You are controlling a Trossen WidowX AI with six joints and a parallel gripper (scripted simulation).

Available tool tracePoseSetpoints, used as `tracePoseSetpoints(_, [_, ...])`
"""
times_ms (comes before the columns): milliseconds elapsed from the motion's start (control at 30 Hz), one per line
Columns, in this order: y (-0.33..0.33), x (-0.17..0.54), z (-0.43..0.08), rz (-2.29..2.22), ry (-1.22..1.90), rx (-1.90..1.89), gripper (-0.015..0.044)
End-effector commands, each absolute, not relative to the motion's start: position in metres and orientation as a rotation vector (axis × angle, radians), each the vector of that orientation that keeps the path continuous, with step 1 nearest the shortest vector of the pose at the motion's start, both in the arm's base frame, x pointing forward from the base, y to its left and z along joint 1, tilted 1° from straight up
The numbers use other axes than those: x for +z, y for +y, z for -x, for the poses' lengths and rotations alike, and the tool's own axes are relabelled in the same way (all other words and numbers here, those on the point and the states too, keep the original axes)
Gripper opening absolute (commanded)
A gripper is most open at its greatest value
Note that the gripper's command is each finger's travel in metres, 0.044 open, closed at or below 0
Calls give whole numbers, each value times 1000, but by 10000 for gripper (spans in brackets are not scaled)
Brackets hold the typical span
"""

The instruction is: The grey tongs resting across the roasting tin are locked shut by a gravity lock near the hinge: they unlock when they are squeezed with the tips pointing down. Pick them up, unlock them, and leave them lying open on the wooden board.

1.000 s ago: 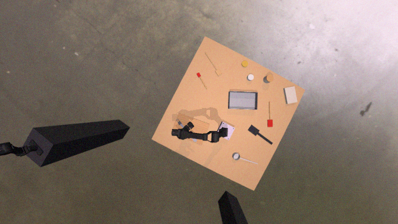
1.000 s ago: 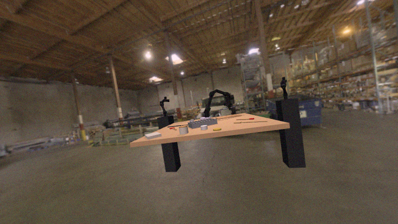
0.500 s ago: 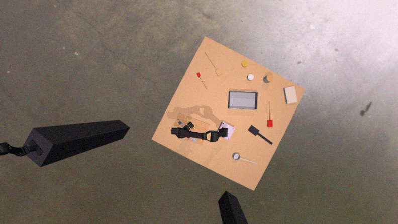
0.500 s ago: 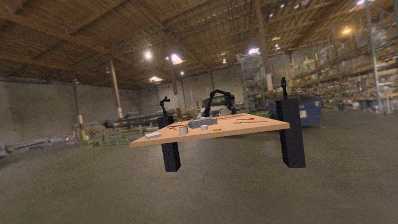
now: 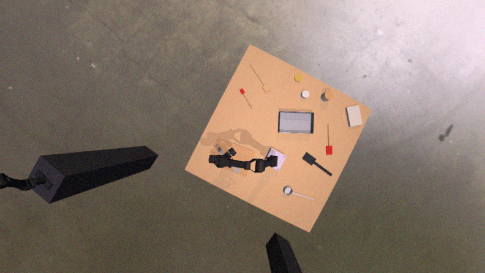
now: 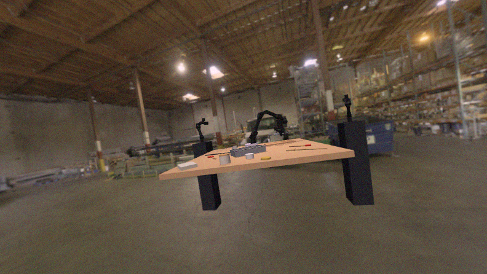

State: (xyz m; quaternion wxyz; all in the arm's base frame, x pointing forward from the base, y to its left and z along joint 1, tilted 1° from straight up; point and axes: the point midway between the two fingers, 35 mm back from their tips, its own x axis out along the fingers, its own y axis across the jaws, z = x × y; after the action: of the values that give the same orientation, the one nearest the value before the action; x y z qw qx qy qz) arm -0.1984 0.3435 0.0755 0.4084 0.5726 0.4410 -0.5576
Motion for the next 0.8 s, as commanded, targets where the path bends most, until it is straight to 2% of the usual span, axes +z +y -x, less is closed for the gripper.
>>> tracePoseSetpoints(0, [343,69,198,-1439,1109,-1405,-150])
tracePoseSetpoints(767, [343,36,198,-1440,1107,-1398,-150])
